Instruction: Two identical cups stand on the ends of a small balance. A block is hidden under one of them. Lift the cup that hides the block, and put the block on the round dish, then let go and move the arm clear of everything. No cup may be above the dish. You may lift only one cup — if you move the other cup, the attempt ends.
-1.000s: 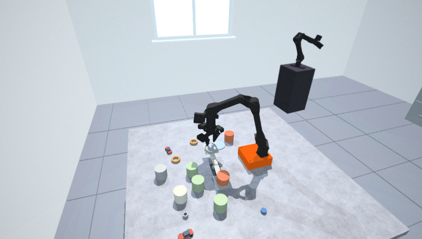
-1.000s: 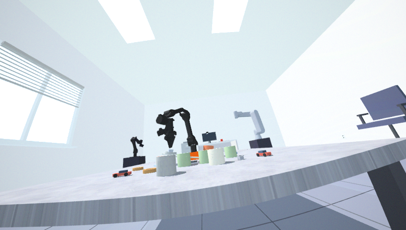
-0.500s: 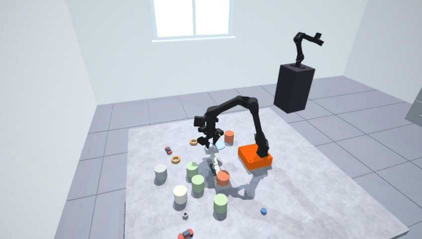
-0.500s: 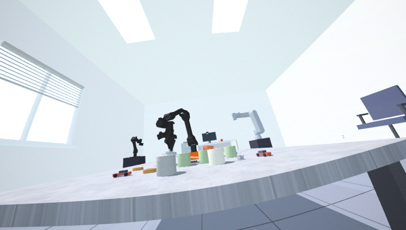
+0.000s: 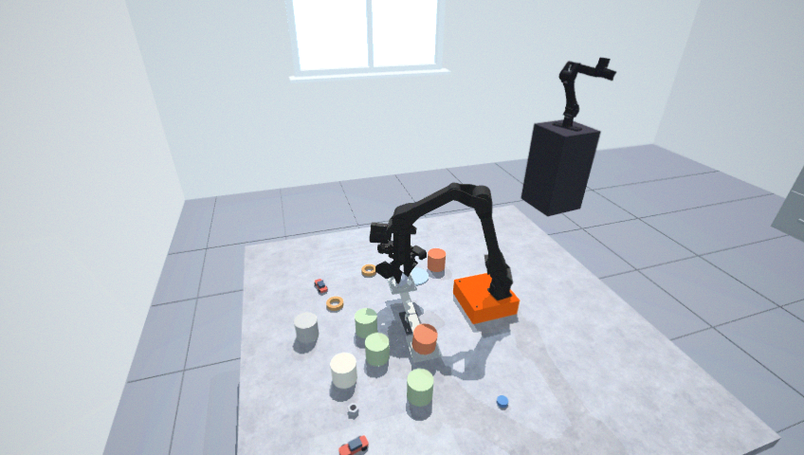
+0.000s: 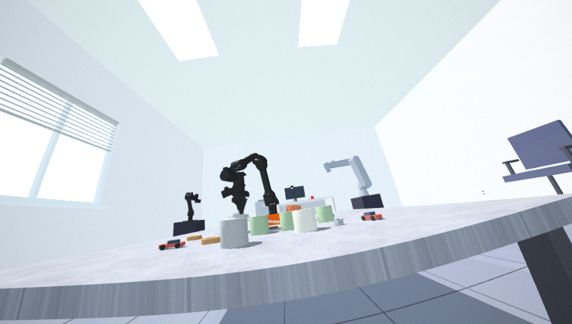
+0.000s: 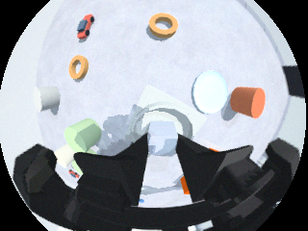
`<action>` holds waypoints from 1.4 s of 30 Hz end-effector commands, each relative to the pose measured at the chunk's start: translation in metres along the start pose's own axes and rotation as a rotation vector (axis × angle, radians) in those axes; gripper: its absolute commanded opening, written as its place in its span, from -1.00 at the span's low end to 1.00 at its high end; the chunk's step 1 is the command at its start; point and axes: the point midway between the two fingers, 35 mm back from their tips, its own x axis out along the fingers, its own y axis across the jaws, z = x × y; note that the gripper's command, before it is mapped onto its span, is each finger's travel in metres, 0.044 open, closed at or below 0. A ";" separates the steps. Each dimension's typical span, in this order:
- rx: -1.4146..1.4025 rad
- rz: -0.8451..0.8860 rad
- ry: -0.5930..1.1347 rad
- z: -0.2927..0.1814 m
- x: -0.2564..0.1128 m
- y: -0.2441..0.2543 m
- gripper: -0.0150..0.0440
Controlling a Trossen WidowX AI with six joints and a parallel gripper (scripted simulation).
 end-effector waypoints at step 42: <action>-0.005 -0.004 -0.008 0.035 -0.053 -0.047 -0.49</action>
